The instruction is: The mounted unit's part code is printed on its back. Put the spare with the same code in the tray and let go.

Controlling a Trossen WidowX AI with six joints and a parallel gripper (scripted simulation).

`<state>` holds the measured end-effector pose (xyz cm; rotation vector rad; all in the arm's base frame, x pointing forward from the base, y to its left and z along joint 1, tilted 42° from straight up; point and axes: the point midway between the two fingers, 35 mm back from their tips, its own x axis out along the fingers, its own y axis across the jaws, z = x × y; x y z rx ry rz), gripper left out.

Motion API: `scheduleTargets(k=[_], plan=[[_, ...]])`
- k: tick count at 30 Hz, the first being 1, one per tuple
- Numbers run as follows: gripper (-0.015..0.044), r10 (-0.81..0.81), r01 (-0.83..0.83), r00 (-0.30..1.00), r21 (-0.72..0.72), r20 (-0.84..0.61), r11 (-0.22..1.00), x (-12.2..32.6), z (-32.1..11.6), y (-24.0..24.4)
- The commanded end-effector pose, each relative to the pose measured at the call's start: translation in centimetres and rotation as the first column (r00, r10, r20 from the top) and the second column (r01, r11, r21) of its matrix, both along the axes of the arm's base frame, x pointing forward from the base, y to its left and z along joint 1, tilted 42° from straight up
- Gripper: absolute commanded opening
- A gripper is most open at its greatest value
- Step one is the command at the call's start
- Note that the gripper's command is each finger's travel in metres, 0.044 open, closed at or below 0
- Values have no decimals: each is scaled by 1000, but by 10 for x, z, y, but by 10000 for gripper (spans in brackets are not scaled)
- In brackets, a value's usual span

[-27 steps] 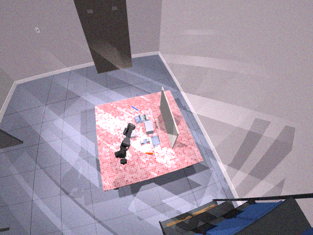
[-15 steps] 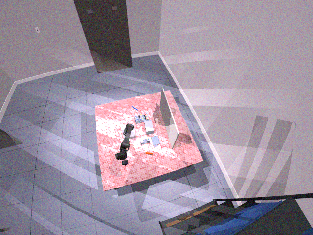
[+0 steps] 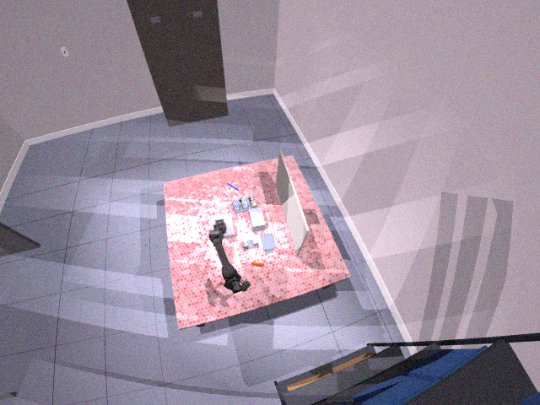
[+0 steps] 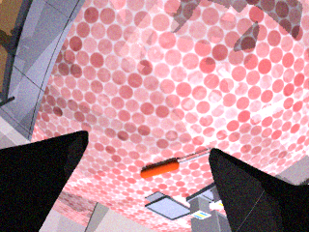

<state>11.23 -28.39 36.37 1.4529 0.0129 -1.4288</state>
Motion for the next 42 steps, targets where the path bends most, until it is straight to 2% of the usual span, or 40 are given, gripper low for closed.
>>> scheduleTargets(k=[1, 8, 14, 19, 26, 33, 37, 42], plan=[[440, 195, -187, 972, 75, -128, 980, 55, -31, 4], [440, 531, -482, 772, 222, -350, 848, 150, -92, 42], [440, 740, -688, 443, 337, -507, 643, 213, -138, 110], [440, 789, -763, 163, 431, -593, 482, 247, -174, 167], [440, 683, -782, -285, 575, -673, 240, 274, -229, 269], [440, 373, -708, -646, 705, -666, 35, 264, -281, 373], [440, 217, -671, -724, 742, -655, -2, 255, -299, 410], [440, 196, -666, -732, 746, -653, -5, 253, -302, 415]])
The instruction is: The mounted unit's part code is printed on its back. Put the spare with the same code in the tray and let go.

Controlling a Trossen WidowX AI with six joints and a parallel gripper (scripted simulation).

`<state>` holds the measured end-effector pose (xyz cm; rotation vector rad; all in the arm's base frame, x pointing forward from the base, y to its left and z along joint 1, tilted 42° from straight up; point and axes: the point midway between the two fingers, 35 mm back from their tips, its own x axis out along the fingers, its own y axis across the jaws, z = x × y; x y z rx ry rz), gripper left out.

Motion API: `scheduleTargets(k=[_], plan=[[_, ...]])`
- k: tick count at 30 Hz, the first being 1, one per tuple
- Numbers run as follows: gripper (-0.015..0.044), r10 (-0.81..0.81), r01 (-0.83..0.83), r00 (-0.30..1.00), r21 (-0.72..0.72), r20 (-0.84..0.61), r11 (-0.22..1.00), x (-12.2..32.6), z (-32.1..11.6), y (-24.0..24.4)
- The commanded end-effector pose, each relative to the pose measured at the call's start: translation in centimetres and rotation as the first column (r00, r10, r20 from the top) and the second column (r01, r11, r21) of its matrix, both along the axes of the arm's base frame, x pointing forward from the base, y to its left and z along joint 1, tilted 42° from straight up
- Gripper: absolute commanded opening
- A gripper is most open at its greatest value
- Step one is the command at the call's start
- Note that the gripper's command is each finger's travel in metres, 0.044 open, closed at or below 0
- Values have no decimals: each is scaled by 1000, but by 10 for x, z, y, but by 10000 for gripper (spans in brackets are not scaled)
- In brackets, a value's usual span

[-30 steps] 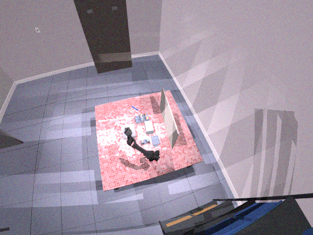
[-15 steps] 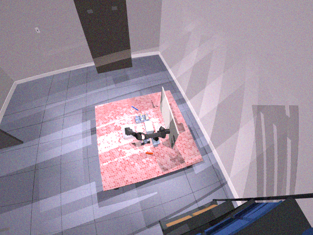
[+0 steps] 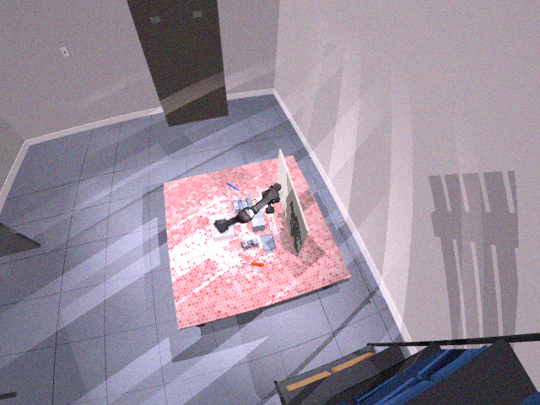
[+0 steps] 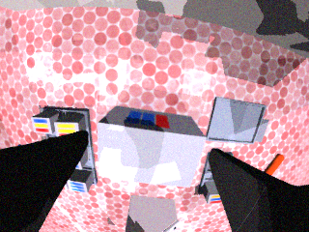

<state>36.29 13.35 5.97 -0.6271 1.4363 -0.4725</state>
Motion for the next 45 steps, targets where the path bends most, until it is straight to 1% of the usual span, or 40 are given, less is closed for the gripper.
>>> scheduleTargets(k=[1, 15, 17, 19, 22, 25, 28, 30, 34, 35, 36, 37, 42, 45], plan=[[440, 8, -8, 1000, -15, 4, 1000, 3, 3, -2], [440, 19, -19, 1000, -15, -5, 1000, 1, 1, 0], [440, 105, -106, 992, -10, -76, 994, -10, -15, 16], [440, 236, -239, 954, 7, -182, 971, -31, -38, 38], [440, 393, -400, 864, 45, -316, 915, -61, -67, 62], [440, 541, -559, 709, 107, -452, 822, -99, -98, 82], [440, 654, -691, 496, 195, -571, 696, -143, -128, 95], [440, 698, -755, 335, 263, -633, 601, -173, -147, 99], [440, 706, -815, -7, 413, -708, 406, -232, -179, 93], [440, 696, -817, -74, 444, -714, 368, -243, -185, 90], [440, 688, -816, -114, 462, -717, 346, -250, -188, 88], [440, 684, -816, -128, 469, -718, 339, -252, -189, 87], [440, 684, -816, -128, 469, -718, 339, -252, -189, 87], [361, 684, -816, -127, 468, -718, 339, -247, -201, 76]])
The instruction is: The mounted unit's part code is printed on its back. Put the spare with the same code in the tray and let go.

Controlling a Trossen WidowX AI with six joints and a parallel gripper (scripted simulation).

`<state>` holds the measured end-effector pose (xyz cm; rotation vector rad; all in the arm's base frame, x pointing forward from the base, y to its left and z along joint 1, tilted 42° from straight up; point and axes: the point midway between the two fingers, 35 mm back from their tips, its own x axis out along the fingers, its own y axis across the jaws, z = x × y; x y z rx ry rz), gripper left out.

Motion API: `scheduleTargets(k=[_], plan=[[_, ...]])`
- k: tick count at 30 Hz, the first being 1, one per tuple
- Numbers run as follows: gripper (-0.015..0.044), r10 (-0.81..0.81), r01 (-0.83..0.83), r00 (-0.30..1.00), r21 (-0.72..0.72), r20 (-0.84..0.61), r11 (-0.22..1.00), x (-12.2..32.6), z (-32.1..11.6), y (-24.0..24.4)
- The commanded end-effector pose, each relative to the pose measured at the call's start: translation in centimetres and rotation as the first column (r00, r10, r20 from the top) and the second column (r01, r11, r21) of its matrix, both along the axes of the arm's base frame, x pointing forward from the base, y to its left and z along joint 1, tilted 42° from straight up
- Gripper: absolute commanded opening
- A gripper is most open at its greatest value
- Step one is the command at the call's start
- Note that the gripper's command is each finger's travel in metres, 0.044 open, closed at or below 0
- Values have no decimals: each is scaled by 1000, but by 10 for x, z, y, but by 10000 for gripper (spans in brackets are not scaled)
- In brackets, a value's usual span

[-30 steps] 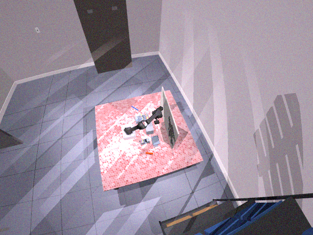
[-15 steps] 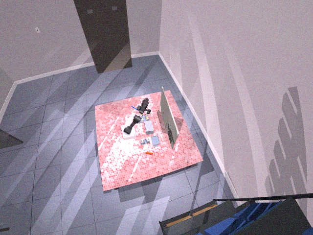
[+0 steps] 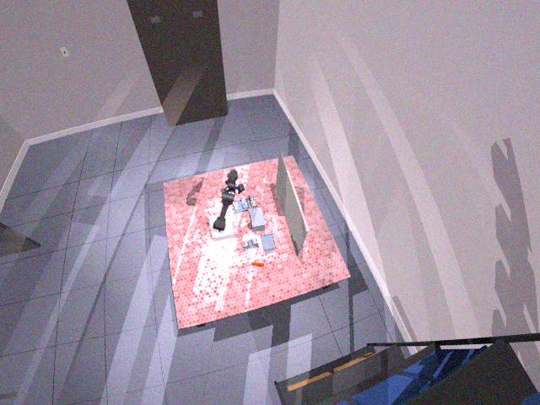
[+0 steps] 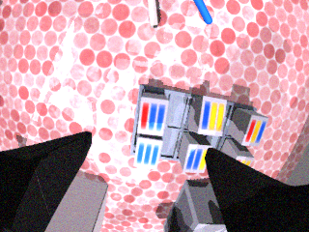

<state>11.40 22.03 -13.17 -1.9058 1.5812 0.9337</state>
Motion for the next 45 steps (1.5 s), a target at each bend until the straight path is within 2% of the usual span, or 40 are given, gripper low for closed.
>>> scheduleTargets(k=[1, 3, 45], plan=[[335, 5, -5, 1000, -8, -12, 1000, 6, -17, -18], [300, 5, -5, 1000, -8, -11, 1000, 10, -25, -26], [300, 5, -5, 1000, -9, -10, 1000, 15, -66, -60]])
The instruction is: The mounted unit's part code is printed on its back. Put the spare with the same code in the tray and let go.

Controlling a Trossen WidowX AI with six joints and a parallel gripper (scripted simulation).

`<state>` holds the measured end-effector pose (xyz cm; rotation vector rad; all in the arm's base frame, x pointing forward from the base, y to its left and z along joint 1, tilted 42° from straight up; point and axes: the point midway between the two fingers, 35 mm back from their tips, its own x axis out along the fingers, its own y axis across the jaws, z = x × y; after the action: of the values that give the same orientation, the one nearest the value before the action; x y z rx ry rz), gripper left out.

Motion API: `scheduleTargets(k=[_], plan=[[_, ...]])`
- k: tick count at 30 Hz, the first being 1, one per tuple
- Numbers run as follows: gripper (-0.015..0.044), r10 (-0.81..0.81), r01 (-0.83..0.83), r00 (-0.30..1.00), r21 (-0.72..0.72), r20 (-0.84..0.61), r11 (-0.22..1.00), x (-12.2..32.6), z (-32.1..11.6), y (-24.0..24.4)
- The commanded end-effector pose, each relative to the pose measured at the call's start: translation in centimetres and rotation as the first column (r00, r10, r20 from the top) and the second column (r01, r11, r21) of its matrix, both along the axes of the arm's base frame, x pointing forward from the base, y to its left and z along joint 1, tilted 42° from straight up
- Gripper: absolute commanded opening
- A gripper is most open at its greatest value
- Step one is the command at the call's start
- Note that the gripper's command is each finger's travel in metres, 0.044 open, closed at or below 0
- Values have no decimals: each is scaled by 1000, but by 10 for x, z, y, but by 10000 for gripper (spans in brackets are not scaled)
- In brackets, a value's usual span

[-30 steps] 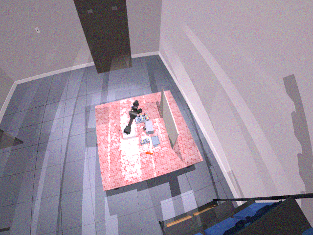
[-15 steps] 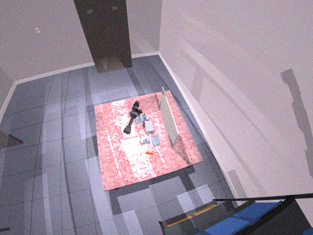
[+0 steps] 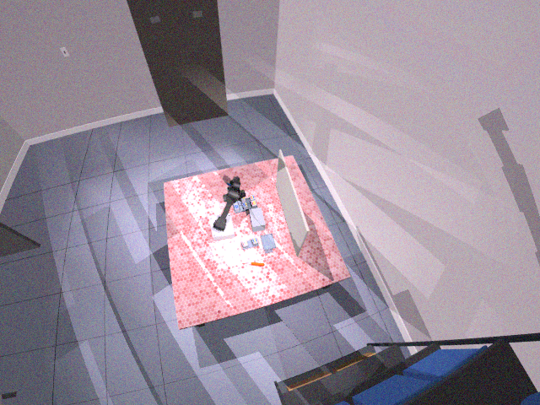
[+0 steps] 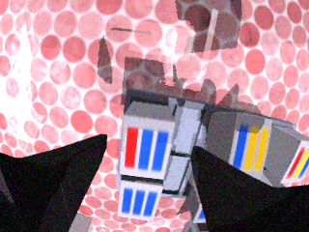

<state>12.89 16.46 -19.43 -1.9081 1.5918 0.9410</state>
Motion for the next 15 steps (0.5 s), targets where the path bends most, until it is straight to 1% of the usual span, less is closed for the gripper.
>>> scheduleTargets(k=[1, 15], plan=[[300, 5, -5, 1000, -3, 0, 1000, 1, -5, -6], [300, 5, -5, 1000, -4, 1, 1000, 1, -21, -22]])
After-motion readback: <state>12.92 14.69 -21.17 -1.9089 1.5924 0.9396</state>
